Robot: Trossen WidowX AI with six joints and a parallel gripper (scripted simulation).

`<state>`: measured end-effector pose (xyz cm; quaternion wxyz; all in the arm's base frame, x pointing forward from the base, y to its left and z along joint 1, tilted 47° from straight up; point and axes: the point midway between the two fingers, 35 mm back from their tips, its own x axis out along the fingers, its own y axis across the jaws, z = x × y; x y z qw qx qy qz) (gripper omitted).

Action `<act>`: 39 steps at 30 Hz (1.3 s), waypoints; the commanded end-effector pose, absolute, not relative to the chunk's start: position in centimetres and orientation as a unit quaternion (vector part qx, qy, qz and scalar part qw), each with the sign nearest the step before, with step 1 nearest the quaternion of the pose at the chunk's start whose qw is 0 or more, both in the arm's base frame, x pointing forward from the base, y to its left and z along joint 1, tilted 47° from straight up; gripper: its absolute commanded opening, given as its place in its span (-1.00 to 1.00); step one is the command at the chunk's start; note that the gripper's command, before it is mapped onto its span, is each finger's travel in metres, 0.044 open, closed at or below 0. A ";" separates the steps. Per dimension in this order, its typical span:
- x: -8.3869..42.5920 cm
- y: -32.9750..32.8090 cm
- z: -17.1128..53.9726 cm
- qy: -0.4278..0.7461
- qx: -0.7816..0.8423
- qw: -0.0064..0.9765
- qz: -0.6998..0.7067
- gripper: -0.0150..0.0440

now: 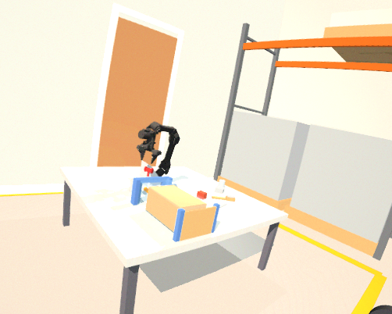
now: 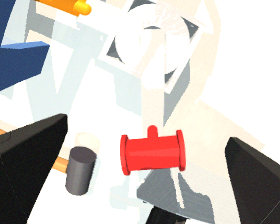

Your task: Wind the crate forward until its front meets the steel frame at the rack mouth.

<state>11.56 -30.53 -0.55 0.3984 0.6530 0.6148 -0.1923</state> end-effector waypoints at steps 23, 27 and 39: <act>11.1 -23.0 1.7 0.650 0.560 0.514 -0.022 -0.49; 11.1 -23.0 1.7 0.650 0.560 0.514 -0.022 -0.49; 11.2 -22.7 1.4 0.650 0.560 0.514 -0.022 -0.49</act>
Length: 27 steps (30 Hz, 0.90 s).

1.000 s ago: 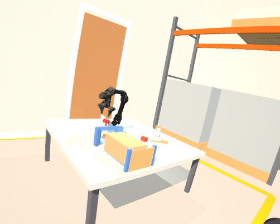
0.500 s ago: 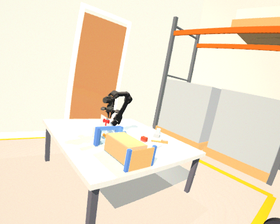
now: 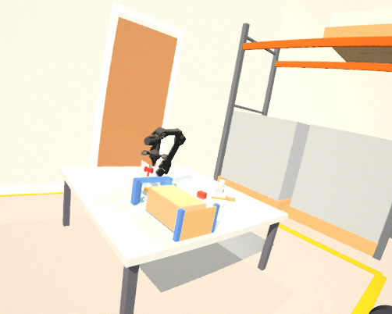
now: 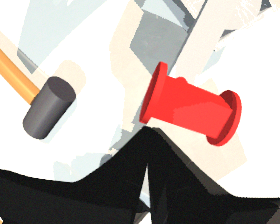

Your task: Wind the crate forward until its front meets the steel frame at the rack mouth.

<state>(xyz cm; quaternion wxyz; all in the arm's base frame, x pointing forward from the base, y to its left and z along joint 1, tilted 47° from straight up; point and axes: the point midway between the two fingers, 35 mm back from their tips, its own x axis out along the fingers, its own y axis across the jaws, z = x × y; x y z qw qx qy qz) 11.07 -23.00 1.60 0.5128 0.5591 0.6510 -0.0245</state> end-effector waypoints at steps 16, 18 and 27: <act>11.8 -23.1 0.4 0.650 0.560 0.514 -0.022 -0.49; 12.0 -23.3 0.2 0.649 0.560 0.514 -0.022 -0.49; 12.7 -24.3 -0.6 0.649 0.559 0.515 -0.022 -0.49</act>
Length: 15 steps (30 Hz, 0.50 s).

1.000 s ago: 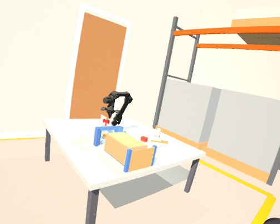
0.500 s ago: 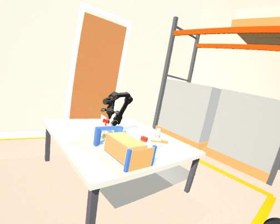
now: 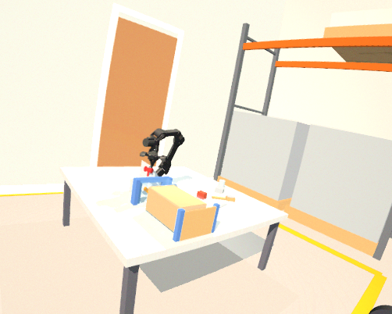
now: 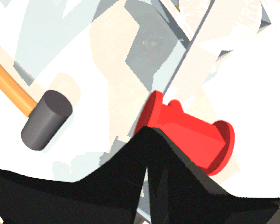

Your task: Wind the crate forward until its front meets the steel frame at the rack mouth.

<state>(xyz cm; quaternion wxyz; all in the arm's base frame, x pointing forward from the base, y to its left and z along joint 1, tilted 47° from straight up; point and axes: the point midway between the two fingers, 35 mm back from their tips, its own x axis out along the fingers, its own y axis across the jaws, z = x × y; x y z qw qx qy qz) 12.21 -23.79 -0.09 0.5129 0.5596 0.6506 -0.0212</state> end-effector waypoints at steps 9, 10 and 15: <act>12.2 -25.9 1.1 0.642 0.562 0.520 -0.040 -0.49; 12.0 -26.4 1.8 0.639 0.562 0.522 -0.047 -0.49; 11.6 -27.3 3.0 0.634 0.564 0.526 -0.059 -0.49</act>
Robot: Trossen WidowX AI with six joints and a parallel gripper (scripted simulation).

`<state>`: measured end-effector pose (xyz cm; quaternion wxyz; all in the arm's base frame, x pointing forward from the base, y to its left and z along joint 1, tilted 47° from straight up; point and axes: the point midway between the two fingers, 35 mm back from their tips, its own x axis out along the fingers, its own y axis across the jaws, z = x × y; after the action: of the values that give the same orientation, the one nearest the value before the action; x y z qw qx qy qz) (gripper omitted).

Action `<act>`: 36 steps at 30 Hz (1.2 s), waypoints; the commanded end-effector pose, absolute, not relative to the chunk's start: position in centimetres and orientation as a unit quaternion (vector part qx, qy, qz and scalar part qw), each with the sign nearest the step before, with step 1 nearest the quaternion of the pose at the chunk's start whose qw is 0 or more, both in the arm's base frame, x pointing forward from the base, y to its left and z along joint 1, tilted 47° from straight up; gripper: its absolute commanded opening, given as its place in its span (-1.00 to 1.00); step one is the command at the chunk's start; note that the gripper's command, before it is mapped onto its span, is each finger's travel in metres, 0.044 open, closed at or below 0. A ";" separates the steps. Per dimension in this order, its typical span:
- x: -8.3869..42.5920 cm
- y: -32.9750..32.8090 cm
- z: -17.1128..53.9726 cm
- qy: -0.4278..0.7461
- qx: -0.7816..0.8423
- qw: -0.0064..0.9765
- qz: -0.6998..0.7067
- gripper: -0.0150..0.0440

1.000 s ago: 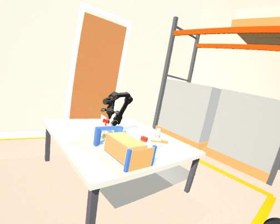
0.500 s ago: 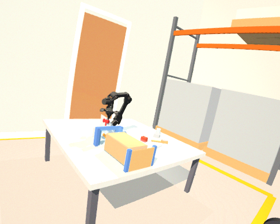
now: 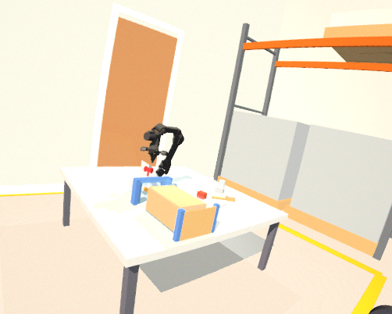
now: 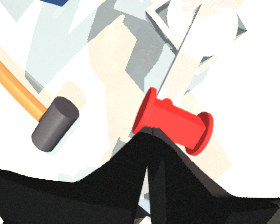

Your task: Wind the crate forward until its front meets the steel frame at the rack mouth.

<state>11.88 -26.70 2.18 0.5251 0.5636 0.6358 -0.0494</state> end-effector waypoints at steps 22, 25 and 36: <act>11.4 -23.2 1.7 0.650 0.560 0.514 -0.022 -0.49; 11.4 -23.2 1.7 0.650 0.560 0.514 -0.022 -0.49; 11.6 -22.5 1.0 0.650 0.560 0.514 -0.022 -0.49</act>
<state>11.55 -22.97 1.37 0.5147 0.5600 0.6487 -0.0238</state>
